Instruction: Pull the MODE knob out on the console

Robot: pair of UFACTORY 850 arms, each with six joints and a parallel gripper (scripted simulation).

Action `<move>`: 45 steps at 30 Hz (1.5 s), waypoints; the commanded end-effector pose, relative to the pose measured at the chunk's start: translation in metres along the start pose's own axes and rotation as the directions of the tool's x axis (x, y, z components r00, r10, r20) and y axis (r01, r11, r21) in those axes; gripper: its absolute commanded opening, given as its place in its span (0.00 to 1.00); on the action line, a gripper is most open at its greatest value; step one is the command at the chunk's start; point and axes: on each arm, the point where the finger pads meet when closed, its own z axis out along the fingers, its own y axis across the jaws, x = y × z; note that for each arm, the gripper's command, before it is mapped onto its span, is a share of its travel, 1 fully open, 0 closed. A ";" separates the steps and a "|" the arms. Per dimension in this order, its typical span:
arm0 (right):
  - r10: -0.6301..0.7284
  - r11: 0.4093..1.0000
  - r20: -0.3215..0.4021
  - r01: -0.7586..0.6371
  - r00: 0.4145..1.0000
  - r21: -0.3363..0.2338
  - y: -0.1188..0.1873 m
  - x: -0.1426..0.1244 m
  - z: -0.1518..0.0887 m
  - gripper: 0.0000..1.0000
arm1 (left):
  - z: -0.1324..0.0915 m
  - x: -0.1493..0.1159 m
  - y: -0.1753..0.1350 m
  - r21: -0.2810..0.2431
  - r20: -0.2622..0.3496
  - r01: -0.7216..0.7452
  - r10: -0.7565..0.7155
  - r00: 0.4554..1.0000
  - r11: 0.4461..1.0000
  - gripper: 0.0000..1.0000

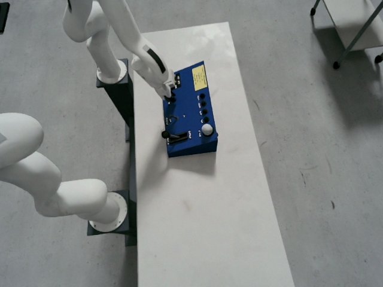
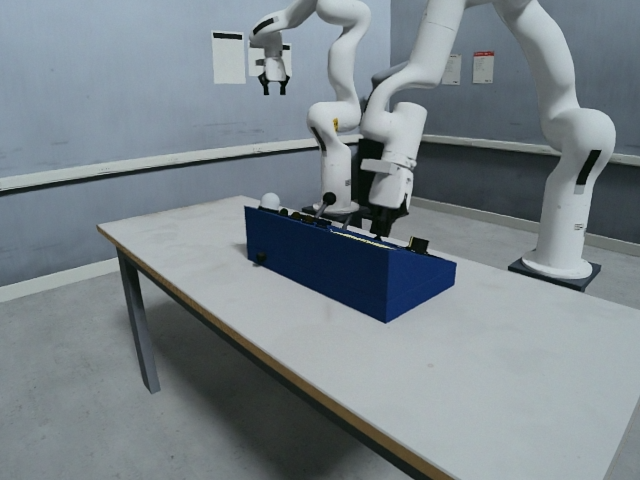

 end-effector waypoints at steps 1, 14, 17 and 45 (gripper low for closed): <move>0.000 1.000 -0.002 0.000 1.000 0.000 0.000 0.000 -0.001 1.00 | -0.002 0.001 0.000 -0.001 -0.001 0.000 0.000 1.000 1.000 0.00; 0.000 1.000 -0.002 0.000 1.000 0.000 0.000 0.000 -0.001 1.00 | -0.005 0.001 0.000 -0.001 -0.001 0.000 0.000 1.000 1.000 0.00; 0.000 1.000 -0.002 0.000 1.000 0.000 0.000 0.000 -0.001 1.00 | -0.006 0.001 0.000 -0.001 -0.001 0.000 0.000 1.000 1.000 0.00; 0.000 1.000 -0.002 0.000 1.000 0.000 0.000 0.000 -0.001 1.00 | -0.009 0.001 0.000 -0.001 -0.001 0.000 0.000 1.000 1.000 0.00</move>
